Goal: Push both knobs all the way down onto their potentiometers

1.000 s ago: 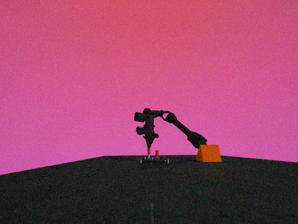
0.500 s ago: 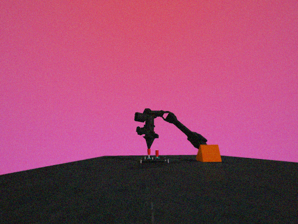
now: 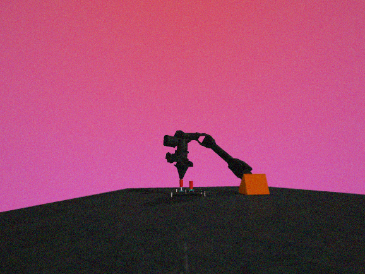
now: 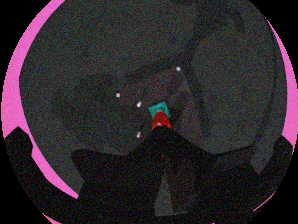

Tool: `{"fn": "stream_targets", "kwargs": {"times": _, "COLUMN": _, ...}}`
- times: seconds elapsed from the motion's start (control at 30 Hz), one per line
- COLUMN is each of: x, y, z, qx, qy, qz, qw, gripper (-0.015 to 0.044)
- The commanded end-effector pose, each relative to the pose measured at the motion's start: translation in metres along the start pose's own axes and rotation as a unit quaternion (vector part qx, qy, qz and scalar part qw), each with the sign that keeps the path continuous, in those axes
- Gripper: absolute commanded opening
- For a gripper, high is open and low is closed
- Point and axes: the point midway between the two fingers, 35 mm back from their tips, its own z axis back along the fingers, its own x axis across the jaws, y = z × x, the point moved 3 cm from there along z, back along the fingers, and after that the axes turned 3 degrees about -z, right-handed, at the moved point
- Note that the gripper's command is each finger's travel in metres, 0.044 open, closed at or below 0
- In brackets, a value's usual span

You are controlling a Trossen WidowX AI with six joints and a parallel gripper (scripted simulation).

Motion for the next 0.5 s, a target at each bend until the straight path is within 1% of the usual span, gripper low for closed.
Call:
{"fn": "stream_targets", "kwargs": {"times": 0.0, "x": -0.0021, "y": -0.0045, "z": -0.0285, "qx": 0.01, "qy": 0.019, "qz": -0.012, "qw": 1.0, "gripper": 0.0}}
{"fn": "stream_targets", "kwargs": {"times": 0.47, "x": -0.0023, "y": -0.0044, "z": -0.0328, "qx": 0.01, "qy": 0.019, "qz": -0.012, "qw": 1.0, "gripper": 0.0}}
